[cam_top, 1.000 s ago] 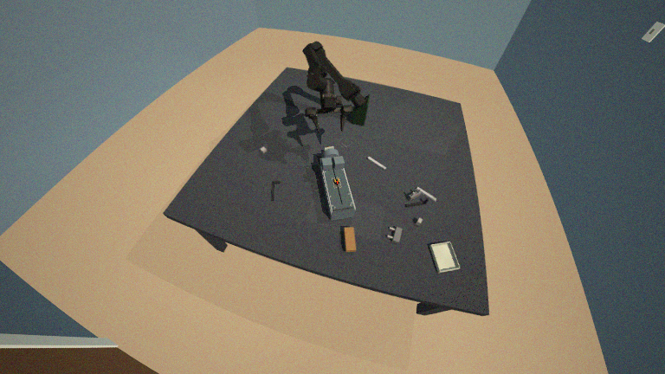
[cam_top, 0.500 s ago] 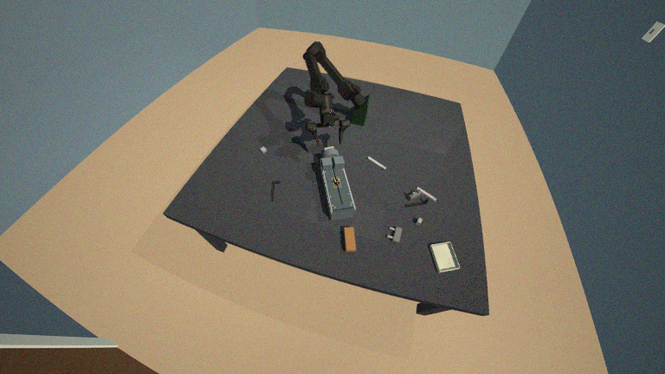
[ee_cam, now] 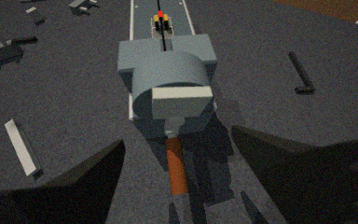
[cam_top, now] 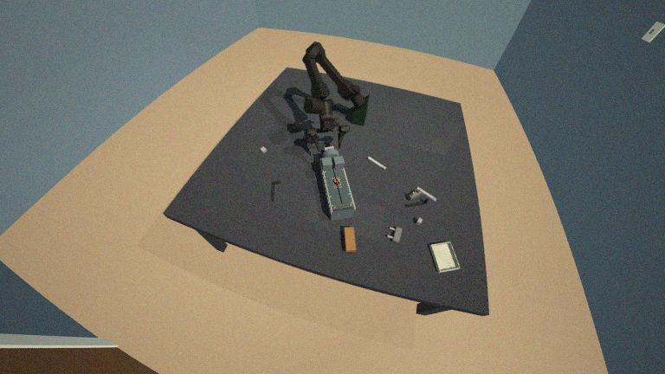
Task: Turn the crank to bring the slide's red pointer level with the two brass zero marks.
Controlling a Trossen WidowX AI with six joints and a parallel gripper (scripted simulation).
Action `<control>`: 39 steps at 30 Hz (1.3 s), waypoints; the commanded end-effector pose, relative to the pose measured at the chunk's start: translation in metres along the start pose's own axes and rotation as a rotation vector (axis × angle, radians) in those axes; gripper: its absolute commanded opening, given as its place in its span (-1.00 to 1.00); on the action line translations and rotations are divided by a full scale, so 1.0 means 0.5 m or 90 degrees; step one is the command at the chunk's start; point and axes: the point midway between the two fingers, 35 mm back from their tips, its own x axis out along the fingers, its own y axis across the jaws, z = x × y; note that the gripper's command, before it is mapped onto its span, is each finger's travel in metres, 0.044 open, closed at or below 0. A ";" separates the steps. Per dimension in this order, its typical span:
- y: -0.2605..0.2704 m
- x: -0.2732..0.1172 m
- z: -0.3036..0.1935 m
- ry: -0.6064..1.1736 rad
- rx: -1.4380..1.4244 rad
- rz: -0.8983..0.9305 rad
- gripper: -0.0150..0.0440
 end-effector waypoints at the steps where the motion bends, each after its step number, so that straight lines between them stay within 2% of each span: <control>1: 0.008 0.012 -0.013 0.004 -0.004 0.008 1.00; 31: 0.009 0.074 -0.078 0.002 -0.004 0.006 1.00; 39: 0.009 0.074 -0.078 0.002 -0.004 0.006 0.29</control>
